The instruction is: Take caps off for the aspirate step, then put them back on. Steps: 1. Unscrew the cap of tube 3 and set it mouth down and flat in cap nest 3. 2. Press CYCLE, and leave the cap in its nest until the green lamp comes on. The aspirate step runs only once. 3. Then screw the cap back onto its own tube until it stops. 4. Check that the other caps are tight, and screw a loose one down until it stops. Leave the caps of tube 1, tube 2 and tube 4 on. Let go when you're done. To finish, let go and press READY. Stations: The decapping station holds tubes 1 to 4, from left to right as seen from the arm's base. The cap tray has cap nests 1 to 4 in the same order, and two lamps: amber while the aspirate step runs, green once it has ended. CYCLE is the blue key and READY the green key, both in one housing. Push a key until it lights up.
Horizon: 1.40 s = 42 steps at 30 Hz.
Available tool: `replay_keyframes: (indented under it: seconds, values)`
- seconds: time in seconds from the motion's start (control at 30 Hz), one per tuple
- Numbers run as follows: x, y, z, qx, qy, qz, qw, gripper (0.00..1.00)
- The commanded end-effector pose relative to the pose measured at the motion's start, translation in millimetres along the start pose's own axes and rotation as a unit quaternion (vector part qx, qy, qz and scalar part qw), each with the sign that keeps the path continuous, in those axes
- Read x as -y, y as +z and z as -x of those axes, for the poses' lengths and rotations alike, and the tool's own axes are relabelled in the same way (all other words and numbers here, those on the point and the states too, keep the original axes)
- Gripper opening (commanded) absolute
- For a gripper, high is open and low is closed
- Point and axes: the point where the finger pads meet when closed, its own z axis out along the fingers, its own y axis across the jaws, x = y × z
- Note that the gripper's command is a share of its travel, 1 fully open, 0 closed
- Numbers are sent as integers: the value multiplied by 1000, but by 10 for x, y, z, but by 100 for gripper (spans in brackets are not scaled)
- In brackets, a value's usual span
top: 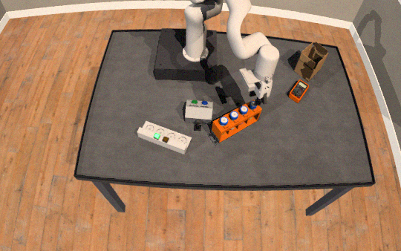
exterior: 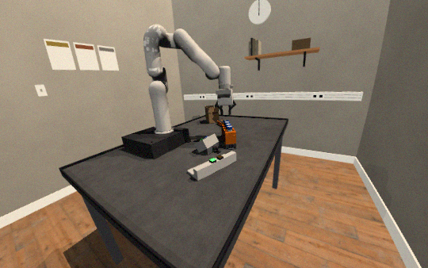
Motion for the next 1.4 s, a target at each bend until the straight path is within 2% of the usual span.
replay_keyframes:
  seconds: [0.0,0.1,0.27,0.5,0.9,1.37]
  values:
    - [31,-43,-77,-3,-42,-3,999,46]
    - [89,-44,-308,-3,-149,-2,989,46]
    - [137,-46,-502,-4,-242,-2,970,46]
    - [137,-46,-502,-4,-242,-2,970,46]
    - [139,310,-504,-4,-242,-2,970,46]
    - [138,345,-505,-3,-242,-2,970,46]
